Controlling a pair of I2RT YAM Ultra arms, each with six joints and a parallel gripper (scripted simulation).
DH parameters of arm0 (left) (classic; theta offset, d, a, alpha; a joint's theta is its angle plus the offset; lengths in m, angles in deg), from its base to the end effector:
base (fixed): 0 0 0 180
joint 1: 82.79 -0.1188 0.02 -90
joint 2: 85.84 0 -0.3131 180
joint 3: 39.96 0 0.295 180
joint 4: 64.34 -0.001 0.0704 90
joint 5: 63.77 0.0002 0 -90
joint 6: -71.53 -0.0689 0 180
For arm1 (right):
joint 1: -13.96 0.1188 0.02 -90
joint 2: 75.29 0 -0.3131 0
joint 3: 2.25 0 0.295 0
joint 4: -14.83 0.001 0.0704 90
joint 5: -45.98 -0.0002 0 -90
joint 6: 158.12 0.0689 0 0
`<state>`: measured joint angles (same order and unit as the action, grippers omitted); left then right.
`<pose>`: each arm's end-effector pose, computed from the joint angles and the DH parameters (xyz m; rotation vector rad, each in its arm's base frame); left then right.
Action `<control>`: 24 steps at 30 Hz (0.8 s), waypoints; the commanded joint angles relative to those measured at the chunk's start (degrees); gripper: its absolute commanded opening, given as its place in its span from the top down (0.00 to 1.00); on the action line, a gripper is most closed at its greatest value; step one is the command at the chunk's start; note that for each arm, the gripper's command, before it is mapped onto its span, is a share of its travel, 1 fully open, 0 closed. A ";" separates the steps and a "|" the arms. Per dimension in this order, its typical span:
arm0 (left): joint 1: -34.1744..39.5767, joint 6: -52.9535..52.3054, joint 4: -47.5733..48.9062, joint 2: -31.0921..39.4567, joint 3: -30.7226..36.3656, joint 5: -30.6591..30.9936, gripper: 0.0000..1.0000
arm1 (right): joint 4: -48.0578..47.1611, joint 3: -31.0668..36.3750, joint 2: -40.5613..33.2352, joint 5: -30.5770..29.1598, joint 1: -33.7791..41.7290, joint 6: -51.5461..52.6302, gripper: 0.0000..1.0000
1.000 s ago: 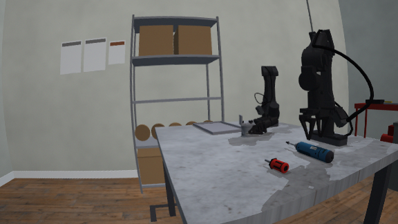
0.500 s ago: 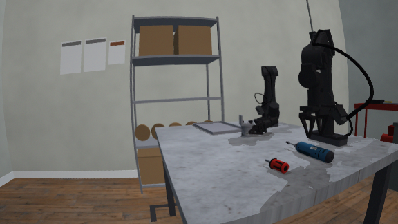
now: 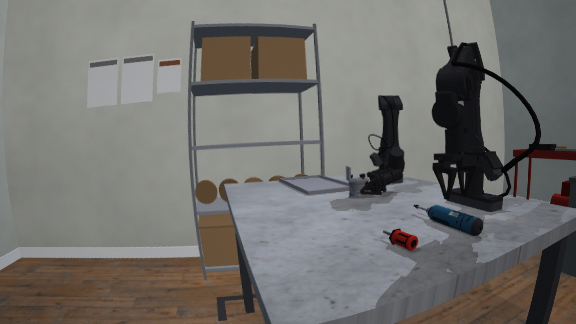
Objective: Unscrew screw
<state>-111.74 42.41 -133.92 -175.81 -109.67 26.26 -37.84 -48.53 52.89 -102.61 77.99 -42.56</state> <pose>0.2592 0.1445 0.1904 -2.2163 2.2229 -0.0020 0.2043 0.2873 0.0208 -0.0327 1.8279 0.0260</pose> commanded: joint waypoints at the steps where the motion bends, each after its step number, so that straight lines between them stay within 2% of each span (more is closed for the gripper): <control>1: 0.02 -0.10 -0.32 0.24 -0.38 -0.04 0.35 | -0.09 -0.15 -0.34 -0.04 -0.05 0.04 0.23; 15: 0.02 -0.10 -0.32 0.24 -0.38 -0.04 0.35 | -0.09 -0.15 -0.34 -0.04 -0.05 0.04 0.23; 16: 0.02 -0.10 -0.32 0.24 -0.38 -0.04 0.35 | -0.09 -0.15 -0.34 -0.04 -0.05 0.04 0.14; 24: 0.02 -0.10 -0.32 0.24 -0.38 -0.04 0.35 | -0.09 -0.15 -0.34 -0.04 -0.05 0.04 0.14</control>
<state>-111.74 42.41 -133.92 -175.81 -109.67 26.26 -37.84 -48.53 52.89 -102.61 77.99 -42.56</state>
